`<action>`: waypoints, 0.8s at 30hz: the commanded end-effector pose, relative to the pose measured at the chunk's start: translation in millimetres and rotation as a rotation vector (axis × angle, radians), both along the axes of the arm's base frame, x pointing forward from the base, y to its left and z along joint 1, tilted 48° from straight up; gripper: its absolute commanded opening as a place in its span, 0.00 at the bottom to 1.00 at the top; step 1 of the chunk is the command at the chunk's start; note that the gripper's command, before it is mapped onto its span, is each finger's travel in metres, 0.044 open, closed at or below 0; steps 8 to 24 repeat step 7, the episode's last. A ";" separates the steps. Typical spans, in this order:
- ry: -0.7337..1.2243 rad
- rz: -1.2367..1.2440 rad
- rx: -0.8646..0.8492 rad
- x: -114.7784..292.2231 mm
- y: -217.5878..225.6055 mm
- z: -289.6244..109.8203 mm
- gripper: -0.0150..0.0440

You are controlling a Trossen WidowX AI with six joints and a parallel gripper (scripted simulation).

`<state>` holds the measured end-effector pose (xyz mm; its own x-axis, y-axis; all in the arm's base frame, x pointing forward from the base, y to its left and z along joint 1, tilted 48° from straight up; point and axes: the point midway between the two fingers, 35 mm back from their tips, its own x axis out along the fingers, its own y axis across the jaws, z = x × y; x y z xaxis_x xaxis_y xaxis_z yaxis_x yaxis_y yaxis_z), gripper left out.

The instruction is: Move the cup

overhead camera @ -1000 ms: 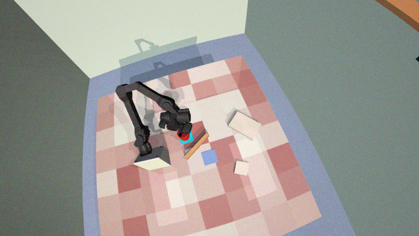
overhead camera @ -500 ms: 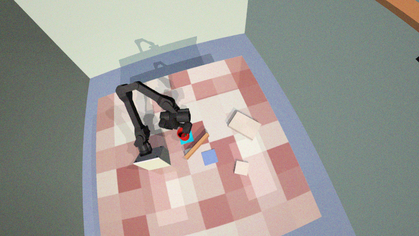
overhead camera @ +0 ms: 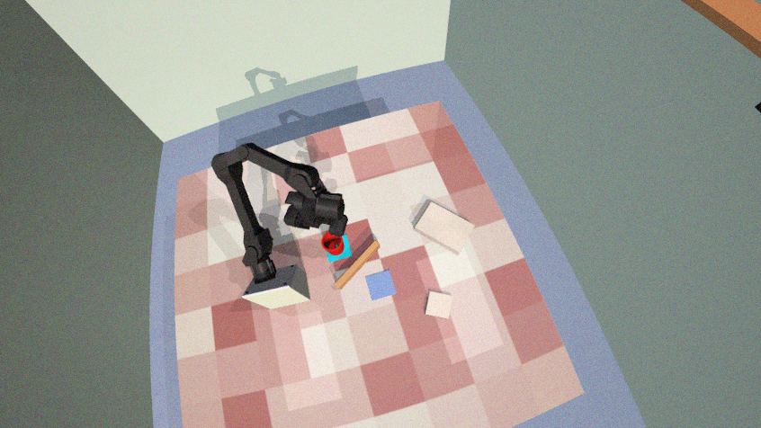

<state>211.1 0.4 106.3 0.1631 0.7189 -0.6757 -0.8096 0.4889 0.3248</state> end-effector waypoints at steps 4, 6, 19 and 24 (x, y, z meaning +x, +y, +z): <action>0.003 0.008 0.000 -1.1 -9.8 9.2 1.00; -0.002 -0.001 0.001 -0.2 -6.6 6.5 1.00; -0.002 -0.001 0.001 -0.2 -6.6 6.5 1.00; -0.002 -0.001 0.001 -0.2 -6.6 6.5 1.00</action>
